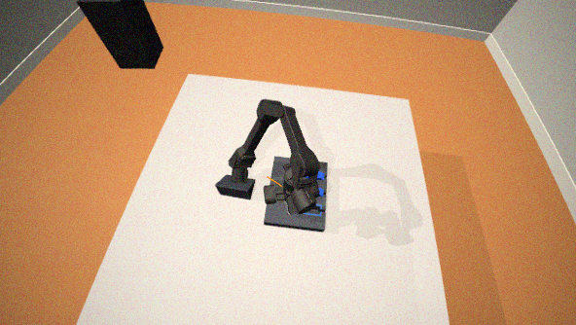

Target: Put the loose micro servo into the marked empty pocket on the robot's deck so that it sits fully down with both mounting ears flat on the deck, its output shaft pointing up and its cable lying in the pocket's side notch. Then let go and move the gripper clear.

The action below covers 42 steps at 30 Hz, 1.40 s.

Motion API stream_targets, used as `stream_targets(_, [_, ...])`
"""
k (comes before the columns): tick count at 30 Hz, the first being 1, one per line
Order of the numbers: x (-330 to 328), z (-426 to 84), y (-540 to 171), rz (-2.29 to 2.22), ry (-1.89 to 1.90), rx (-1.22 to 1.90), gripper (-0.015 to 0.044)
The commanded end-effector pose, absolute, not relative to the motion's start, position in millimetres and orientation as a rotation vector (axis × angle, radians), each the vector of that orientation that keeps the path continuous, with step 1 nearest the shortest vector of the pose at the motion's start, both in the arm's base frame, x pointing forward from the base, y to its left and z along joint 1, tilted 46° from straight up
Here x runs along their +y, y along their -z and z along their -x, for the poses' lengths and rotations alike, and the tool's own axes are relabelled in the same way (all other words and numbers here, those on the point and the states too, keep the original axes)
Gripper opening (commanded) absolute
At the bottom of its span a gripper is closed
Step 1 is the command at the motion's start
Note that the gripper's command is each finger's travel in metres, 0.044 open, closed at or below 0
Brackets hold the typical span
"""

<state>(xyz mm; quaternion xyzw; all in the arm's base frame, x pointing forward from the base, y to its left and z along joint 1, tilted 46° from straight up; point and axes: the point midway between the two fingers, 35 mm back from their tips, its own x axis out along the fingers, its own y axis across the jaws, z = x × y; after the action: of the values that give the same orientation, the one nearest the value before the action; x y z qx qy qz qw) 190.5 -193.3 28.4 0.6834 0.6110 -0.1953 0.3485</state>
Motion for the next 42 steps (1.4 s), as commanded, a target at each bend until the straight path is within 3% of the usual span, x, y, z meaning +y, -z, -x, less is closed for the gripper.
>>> stream_targets(1, [-196.2, -191.4, -28.9, -1.859, 0.624, 1.574, 0.0000])
stream_targets(23, [-196.2, -191.4, -28.9, -2.375, 1.365, 1.437, 0.0000])
stream_targets(42, [-196.2, -191.4, -28.9, -2.711, 2.098, 1.095, 0.0000])
